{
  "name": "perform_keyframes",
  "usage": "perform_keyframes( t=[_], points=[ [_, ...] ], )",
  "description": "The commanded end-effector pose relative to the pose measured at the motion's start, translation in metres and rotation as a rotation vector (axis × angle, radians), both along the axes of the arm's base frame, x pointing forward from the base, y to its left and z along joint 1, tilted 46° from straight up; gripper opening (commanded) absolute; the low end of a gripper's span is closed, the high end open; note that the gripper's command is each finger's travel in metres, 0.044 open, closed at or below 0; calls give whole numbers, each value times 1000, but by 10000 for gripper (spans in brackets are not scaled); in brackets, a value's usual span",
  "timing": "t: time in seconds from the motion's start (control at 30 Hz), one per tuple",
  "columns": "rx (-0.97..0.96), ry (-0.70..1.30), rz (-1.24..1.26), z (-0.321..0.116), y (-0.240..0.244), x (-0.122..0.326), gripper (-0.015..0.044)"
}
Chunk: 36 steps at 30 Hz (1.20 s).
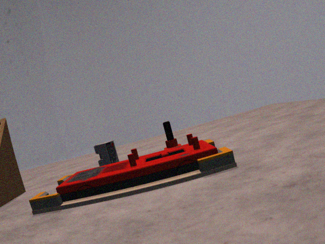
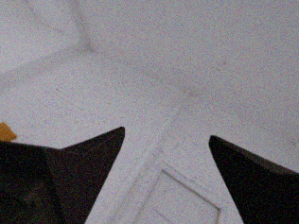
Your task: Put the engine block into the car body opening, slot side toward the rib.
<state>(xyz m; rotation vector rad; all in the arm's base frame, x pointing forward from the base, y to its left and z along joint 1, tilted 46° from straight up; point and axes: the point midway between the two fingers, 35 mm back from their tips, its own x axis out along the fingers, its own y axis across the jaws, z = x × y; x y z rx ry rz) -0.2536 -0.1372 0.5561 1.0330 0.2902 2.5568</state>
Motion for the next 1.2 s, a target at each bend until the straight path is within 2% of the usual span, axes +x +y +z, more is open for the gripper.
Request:
perform_keyframes(
  t=[0.0,0.17,0.6,1.17],
  points=[
    [0,0,0,0,0,0,426],
    [7,0,51,-1,-13,3,440],
    [59,-10,406,-11,-102,39,440],
    [203,-61,907,-41,-225,143,440]
  ],
)
